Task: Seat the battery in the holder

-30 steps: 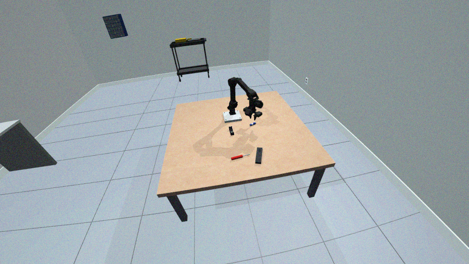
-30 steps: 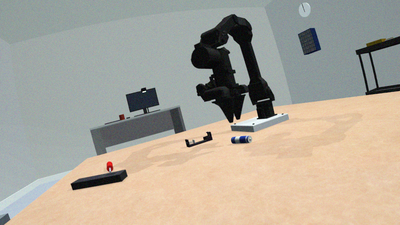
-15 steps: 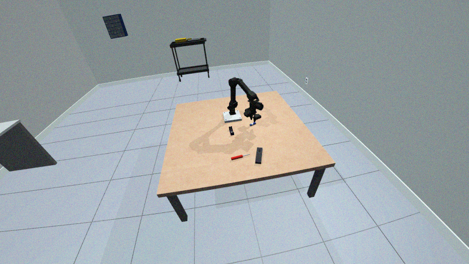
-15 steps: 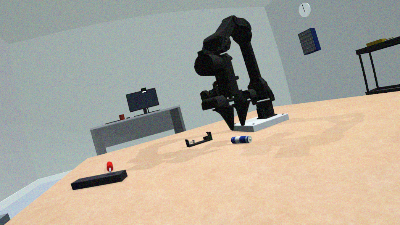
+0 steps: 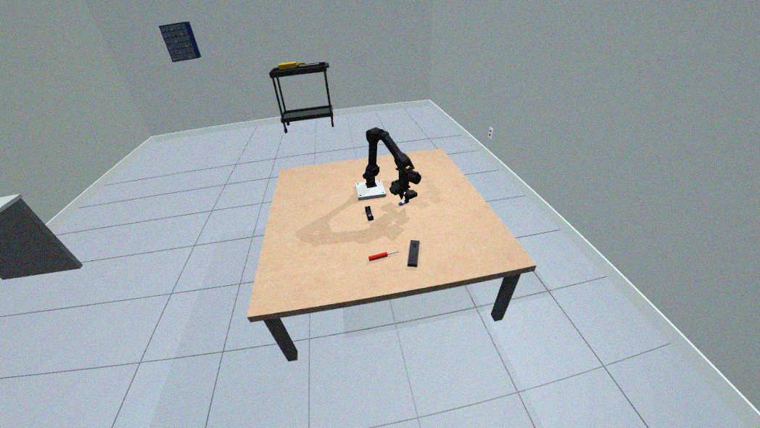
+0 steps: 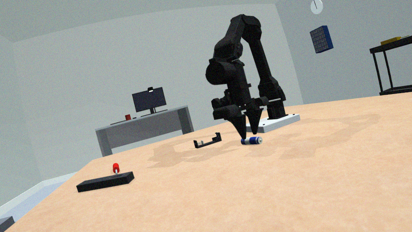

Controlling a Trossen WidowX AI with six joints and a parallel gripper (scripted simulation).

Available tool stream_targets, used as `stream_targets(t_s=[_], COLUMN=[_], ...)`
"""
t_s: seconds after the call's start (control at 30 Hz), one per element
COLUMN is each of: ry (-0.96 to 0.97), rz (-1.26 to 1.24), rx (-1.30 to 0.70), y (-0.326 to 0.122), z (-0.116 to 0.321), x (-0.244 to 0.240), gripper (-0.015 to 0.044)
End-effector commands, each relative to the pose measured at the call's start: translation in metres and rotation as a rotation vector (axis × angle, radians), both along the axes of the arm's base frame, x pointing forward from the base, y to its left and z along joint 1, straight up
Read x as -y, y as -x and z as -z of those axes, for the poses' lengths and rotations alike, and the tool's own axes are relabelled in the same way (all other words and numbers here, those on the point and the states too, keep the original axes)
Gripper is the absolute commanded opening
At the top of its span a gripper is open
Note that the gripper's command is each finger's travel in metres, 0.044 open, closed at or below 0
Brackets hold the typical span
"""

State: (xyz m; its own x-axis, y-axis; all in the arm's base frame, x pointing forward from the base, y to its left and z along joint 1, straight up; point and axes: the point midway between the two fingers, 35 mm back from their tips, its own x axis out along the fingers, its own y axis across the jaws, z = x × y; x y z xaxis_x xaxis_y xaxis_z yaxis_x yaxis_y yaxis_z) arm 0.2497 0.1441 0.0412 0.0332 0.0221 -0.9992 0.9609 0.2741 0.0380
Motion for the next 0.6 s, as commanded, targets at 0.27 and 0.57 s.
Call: stream_targets(t_s=[0.27, 0.57], ry=[0.0, 0.0], rz=[0.003, 0.003], rx=[-0.009, -0.009], y=[0.002, 0.002], z=[0.02, 0.021], x=[0.0, 0.0], gripper=[0.0228, 0.0103])
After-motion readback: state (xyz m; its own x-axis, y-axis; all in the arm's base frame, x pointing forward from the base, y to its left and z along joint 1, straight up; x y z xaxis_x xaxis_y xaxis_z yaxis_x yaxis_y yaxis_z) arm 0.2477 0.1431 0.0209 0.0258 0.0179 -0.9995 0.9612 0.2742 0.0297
